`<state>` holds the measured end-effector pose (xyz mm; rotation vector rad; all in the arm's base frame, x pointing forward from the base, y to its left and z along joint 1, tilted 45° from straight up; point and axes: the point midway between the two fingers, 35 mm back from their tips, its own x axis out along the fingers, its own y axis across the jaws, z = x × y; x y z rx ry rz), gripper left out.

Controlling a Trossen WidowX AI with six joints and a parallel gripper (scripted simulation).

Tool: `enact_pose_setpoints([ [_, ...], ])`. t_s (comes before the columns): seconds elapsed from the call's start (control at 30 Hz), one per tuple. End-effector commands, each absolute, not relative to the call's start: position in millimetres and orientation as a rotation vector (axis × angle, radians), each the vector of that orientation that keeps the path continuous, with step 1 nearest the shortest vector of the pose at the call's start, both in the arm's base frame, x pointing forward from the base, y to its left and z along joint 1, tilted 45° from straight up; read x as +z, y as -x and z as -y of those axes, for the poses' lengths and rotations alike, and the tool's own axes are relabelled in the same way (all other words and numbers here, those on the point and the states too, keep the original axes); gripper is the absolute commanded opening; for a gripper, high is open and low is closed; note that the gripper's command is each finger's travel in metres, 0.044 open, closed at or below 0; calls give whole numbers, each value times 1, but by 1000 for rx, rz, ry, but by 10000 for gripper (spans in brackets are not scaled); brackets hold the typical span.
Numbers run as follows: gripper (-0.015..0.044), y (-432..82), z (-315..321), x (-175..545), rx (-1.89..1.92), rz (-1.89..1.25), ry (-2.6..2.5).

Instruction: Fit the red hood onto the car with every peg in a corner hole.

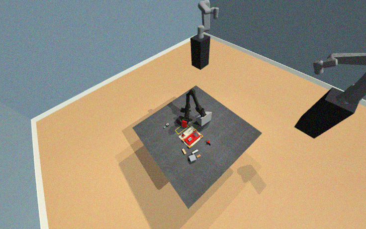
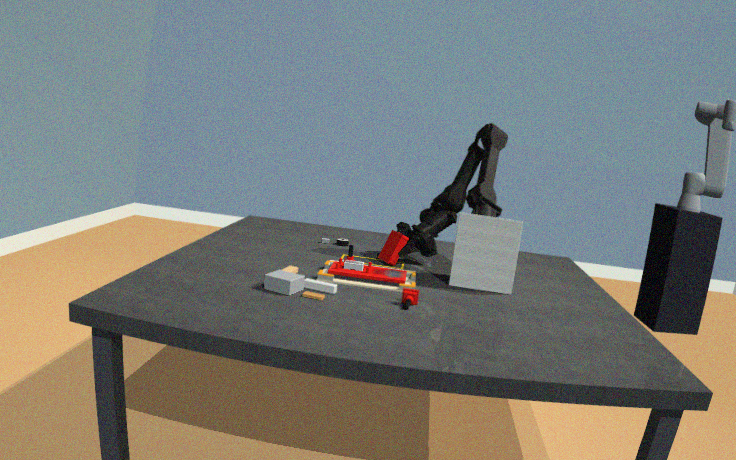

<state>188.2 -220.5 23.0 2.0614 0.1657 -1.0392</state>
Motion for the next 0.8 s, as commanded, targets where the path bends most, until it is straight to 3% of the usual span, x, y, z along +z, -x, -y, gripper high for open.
enact_pose_setpoints([
  [0.0, 0, -183, 225, 18, -1065, -159, -2064],
  [0.37, 0, -186, 222, 23, -1035, -166, -2073],
  [0.77, 315, -186, 222, 22, -1035, -168, -2073],
])
